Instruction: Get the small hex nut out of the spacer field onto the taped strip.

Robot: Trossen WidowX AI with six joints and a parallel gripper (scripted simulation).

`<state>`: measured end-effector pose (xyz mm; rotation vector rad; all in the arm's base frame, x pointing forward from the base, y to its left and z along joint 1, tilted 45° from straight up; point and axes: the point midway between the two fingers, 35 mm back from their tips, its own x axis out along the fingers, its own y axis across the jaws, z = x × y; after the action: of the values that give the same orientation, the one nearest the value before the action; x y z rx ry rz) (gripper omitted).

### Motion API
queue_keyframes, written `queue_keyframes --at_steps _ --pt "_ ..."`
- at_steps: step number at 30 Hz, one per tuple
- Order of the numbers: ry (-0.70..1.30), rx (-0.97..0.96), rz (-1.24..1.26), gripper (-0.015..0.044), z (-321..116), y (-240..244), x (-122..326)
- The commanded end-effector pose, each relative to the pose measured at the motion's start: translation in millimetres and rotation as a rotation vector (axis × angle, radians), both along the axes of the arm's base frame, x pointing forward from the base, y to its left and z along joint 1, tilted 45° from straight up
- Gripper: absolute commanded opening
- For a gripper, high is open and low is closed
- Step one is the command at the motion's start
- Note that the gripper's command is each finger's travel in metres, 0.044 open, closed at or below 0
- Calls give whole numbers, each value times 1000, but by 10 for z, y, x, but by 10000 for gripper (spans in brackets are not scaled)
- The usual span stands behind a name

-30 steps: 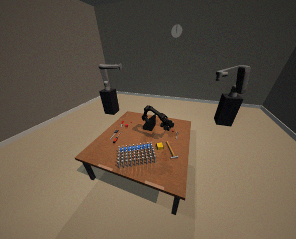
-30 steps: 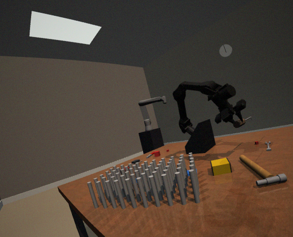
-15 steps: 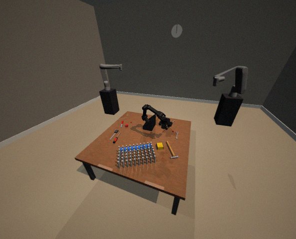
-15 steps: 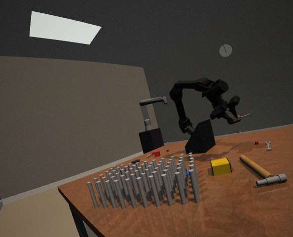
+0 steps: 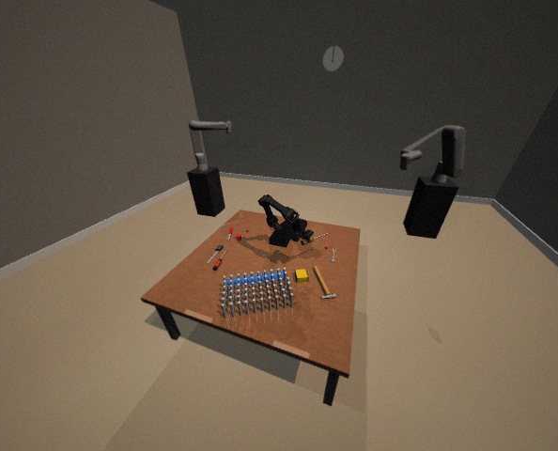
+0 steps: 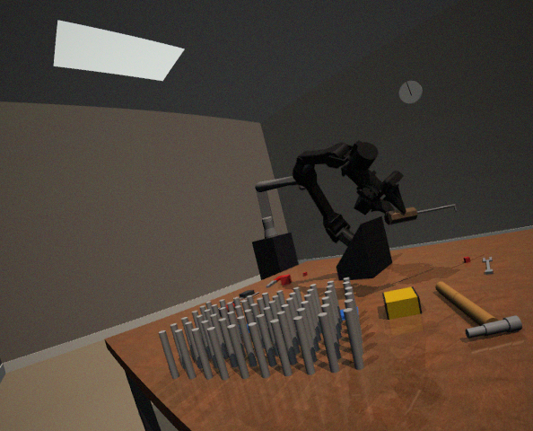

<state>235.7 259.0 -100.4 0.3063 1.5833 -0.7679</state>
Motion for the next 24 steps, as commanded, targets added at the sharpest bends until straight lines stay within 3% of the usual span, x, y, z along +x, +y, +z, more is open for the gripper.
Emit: queue_keyframes --at_steps 1,24 --pt "-92 1 -87 0 208 -126 171" --pt "-522 -20 -537 0 1118 -997 714"
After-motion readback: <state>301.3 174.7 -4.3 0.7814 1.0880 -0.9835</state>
